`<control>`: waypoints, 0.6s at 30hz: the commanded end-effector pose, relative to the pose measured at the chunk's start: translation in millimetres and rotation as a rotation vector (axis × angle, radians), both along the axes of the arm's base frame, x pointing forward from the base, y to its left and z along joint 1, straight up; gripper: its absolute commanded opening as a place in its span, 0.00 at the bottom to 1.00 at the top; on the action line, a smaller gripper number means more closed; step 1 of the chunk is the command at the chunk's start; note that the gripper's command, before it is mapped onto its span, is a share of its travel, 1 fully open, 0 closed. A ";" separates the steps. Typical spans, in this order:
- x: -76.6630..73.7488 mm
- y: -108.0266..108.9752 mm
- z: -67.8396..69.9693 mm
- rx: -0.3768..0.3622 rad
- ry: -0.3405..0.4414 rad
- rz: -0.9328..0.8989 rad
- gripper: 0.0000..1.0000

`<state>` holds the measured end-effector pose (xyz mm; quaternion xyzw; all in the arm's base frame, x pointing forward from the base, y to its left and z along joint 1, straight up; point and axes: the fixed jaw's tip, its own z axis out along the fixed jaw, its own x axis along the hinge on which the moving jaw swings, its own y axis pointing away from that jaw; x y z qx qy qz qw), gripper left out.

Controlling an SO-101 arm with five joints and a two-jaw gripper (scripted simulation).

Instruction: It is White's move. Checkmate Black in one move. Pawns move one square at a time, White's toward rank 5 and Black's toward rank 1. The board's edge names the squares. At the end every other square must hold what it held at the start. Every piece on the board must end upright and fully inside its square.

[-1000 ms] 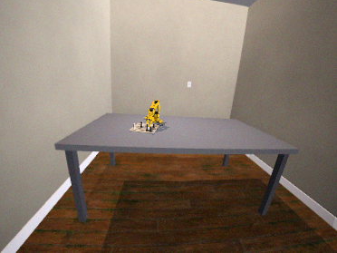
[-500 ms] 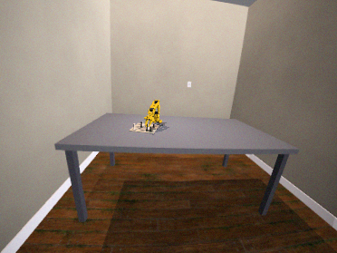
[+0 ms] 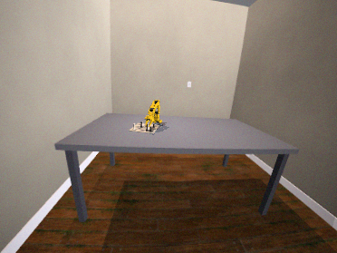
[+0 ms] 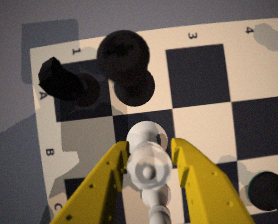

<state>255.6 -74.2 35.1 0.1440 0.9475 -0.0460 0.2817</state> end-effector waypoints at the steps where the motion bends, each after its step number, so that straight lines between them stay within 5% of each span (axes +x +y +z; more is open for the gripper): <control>1: -2.9 5.6 -7.4 0.017 0.024 0.004 0.12; 18: -2.9 5.9 -0.1 0.017 0.024 0.005 0.12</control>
